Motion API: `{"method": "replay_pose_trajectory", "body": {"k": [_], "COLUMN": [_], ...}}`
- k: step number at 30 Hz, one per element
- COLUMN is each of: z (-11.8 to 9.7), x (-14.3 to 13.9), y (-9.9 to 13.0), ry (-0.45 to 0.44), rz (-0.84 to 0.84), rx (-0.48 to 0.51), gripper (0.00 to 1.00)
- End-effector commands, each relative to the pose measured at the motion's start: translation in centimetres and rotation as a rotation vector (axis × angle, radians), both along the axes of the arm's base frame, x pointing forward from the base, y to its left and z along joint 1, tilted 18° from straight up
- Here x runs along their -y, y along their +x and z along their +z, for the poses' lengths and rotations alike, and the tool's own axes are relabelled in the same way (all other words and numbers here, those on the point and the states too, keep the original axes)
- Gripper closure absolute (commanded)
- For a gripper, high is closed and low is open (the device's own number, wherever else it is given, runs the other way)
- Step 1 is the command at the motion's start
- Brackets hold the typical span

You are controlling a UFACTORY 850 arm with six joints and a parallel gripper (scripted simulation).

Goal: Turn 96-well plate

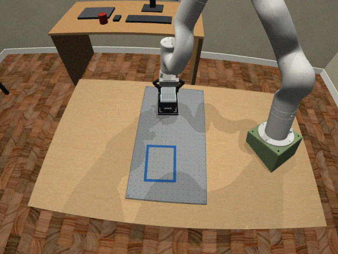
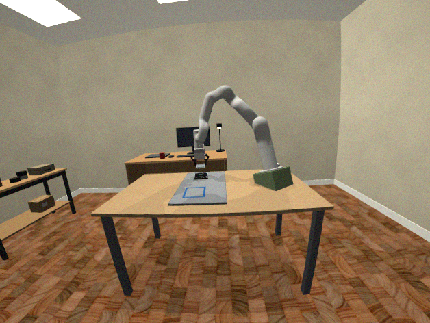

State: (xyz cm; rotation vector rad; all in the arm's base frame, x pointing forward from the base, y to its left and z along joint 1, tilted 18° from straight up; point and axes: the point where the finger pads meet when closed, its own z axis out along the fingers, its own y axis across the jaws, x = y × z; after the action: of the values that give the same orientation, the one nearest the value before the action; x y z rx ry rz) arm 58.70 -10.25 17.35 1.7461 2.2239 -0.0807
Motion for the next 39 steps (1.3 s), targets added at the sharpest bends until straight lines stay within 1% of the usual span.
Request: {"method": "replay_pose_trajectory", "body": {"k": [1, 14, 39], "z": [0.1, -0.1, -3.7], "x": [0.0, 0.0, 0.9], "y": [0.1, 0.1, 0.9], "ry": [0.000, 0.000, 0.000], "rz": [0.000, 0.000, 0.000], "rx": [0.002, 0.002, 0.002], "gripper": [1.00, 1.00, 1.00]}}
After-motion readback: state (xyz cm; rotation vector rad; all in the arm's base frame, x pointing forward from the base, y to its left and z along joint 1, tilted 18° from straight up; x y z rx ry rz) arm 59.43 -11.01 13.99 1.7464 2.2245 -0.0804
